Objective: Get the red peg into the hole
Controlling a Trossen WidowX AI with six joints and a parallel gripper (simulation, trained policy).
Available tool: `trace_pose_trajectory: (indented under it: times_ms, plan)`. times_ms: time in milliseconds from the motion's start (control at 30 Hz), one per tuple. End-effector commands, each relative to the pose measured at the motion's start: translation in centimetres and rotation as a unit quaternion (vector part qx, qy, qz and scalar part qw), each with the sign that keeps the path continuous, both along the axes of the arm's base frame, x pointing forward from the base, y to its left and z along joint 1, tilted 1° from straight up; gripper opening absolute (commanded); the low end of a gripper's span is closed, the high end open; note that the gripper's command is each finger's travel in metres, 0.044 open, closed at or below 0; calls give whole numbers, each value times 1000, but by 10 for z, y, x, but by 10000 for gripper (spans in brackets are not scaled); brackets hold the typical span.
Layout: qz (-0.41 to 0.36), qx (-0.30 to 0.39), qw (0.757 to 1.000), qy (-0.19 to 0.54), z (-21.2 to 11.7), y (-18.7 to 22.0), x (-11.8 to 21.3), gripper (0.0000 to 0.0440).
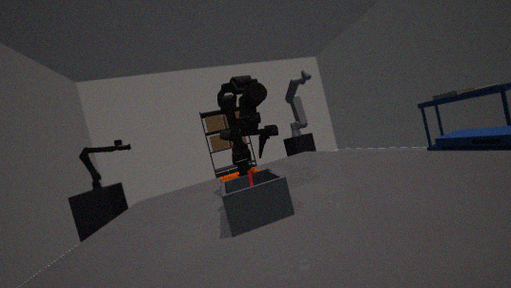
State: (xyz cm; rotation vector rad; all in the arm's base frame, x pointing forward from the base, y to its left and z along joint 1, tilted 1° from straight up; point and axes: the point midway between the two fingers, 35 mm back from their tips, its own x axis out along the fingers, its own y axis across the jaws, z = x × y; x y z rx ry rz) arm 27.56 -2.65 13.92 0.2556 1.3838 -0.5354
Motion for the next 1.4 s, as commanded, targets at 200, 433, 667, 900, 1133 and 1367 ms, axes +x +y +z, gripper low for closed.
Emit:
trace_pose_trajectory:
  times_ms: [200,433,667,900,1133,1367]
  plan:
    - [-1,5,1000,1,-1,2,-2,265]
    - [-2,7,1000,1,-2,2,-3,261]
    - [-3,8,1000,1,-2,2,-4,257]
    - [-4,10,1000,0,-3,3,-4,252]
    - [-5,11,1000,0,-4,3,-5,249]
    - [-6,12,1000,0,-4,3,-5,245]
